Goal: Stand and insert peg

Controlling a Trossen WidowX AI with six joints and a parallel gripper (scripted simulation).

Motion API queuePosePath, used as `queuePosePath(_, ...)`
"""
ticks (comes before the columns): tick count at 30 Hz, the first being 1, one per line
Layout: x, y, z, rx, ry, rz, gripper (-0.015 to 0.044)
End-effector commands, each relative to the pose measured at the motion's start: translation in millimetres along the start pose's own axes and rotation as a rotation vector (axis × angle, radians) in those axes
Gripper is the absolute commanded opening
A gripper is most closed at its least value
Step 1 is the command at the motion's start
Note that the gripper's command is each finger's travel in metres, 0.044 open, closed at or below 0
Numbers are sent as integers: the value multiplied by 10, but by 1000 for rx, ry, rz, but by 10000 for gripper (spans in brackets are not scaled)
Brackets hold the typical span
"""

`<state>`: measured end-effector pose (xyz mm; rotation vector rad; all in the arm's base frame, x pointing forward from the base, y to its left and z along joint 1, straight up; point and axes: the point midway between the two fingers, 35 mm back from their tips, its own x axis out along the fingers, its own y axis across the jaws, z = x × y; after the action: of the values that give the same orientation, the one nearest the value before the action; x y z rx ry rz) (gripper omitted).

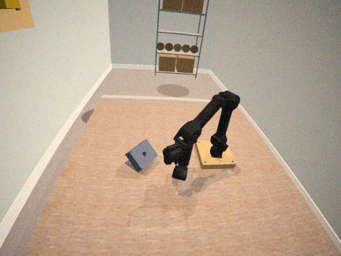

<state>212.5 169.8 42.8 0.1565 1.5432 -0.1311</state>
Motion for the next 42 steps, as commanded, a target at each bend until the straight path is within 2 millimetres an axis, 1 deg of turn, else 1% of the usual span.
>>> queuePosePath(1, -4, 2, 2, 0, -1, 1, 0)
queuePosePath(5, -10, 3, 3, 0, -1, 1, 0)
queuePosePath(8, -66, 9, 9, 0, 0, 1, 0)
queuePosePath(27, -778, 5, 22, -4, 5, 1, 0)
queuePosePath(33, -804, -3, 49, -17, -11, -5, 0)
queuePosePath(42, -829, -3, 193, -79, -96, -40, 0)
